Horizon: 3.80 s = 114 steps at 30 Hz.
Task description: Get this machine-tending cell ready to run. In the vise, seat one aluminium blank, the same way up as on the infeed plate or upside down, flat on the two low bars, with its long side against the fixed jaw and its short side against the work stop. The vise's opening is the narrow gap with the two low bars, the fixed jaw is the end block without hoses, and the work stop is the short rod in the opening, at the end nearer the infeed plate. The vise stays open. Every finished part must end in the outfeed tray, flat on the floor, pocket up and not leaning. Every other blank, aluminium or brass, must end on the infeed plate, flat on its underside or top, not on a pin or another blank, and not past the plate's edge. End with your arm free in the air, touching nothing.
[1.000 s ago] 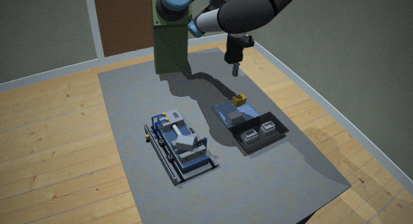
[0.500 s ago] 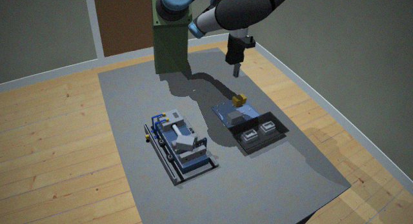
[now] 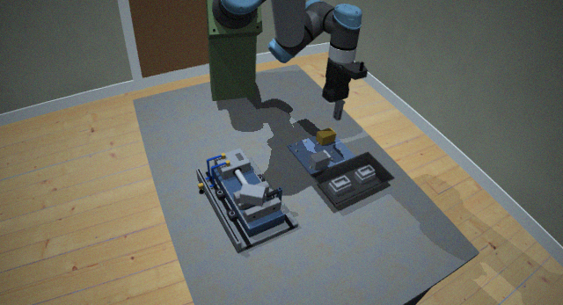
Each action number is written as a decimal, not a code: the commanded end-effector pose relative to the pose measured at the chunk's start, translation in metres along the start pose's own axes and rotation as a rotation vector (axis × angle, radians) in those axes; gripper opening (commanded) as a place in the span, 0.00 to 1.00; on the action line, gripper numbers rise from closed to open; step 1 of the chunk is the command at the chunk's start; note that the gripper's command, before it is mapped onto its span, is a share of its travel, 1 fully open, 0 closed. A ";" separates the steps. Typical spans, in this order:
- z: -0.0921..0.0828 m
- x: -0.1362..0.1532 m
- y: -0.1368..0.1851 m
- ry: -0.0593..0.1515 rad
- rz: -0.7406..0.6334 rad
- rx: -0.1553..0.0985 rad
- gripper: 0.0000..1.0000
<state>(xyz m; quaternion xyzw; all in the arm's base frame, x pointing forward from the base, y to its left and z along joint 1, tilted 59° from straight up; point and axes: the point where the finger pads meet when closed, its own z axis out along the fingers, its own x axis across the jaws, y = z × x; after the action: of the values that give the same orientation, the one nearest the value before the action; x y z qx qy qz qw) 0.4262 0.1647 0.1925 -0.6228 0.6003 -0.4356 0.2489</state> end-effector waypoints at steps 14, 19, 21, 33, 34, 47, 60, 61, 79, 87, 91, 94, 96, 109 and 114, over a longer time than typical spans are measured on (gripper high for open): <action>0.001 0.002 -0.070 0.000 0.000 -0.020 0.00; 0.001 0.002 -0.070 0.000 0.000 -0.020 0.00; 0.002 0.002 -0.070 0.000 0.000 -0.020 0.00; 0.012 0.001 -0.070 0.000 0.000 -0.021 0.00; 0.012 0.001 -0.070 0.000 0.000 -0.021 0.00; 0.034 0.001 -0.070 0.000 0.000 -0.021 0.00; 0.055 0.000 -0.070 0.000 0.000 -0.021 0.00; 0.056 0.000 -0.070 0.000 0.000 -0.021 0.00; 0.067 0.000 -0.070 0.000 0.000 -0.021 0.00; 0.067 0.000 -0.070 0.000 0.000 -0.021 0.00; 0.067 0.000 -0.070 0.000 0.000 -0.021 0.00; 0.067 0.000 -0.070 0.000 0.000 -0.021 0.00; 0.067 0.000 -0.070 0.000 0.000 -0.021 0.00; 0.067 0.000 -0.070 0.000 0.000 -0.021 0.00; 0.067 0.000 -0.070 0.000 0.000 -0.021 0.00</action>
<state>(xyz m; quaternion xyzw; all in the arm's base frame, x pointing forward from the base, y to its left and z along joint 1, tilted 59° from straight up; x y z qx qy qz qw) 0.5202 0.1612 0.2165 -0.6255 0.6053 -0.4289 0.2418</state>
